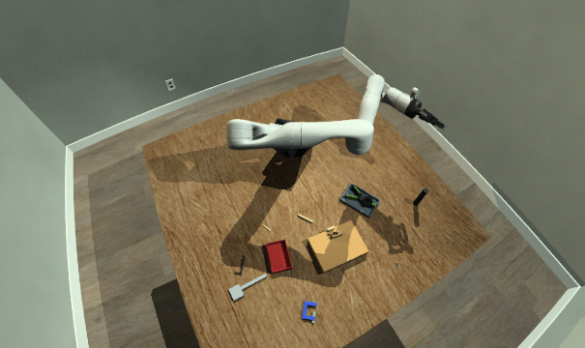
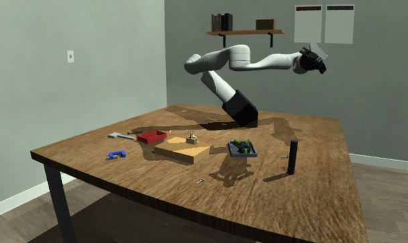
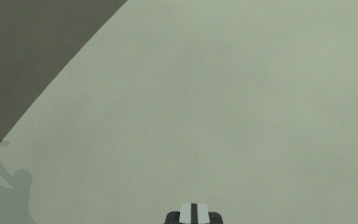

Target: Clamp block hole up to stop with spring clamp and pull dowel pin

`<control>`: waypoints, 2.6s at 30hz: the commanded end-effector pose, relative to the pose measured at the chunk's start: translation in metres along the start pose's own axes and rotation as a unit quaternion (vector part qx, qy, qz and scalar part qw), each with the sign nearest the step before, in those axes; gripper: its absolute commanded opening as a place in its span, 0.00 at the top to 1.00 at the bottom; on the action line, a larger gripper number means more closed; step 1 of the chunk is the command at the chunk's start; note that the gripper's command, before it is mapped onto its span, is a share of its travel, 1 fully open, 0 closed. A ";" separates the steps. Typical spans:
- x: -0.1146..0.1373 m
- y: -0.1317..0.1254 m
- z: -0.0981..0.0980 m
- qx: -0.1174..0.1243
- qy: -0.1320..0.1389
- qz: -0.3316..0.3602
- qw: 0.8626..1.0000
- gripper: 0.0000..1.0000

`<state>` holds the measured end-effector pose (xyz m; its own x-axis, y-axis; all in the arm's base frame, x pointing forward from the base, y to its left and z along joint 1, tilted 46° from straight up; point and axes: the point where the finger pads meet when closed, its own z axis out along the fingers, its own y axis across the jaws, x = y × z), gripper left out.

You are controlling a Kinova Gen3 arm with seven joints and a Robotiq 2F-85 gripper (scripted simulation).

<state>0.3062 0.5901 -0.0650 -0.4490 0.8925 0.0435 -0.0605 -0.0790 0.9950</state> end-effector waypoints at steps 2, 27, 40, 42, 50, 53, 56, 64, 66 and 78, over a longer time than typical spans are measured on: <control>-0.001 0.002 0.002 0.001 -0.002 -0.004 1.000 0.90; -0.028 0.008 0.028 0.027 -0.040 -0.073 0.996 0.90; -0.051 0.014 0.046 0.052 -0.068 -0.128 0.988 0.90; -0.056 0.015 0.050 0.058 -0.074 -0.140 0.986 0.90; -0.079 0.020 0.064 0.085 -0.097 -0.188 0.974 0.90; -0.085 0.022 0.068 0.092 -0.102 -0.201 0.970 0.90; -0.091 0.024 0.071 0.101 -0.108 -0.214 0.966 0.90; -0.120 0.031 0.084 0.137 -0.129 -0.269 0.945 0.90; -0.127 0.033 0.087 0.147 -0.134 -0.283 0.938 0.90; -0.168 0.044 0.099 0.202 -0.155 -0.352 0.901 0.90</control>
<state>0.4608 0.4883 -0.0233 -0.1549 0.7712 -0.6175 0.1029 0.6342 0.7663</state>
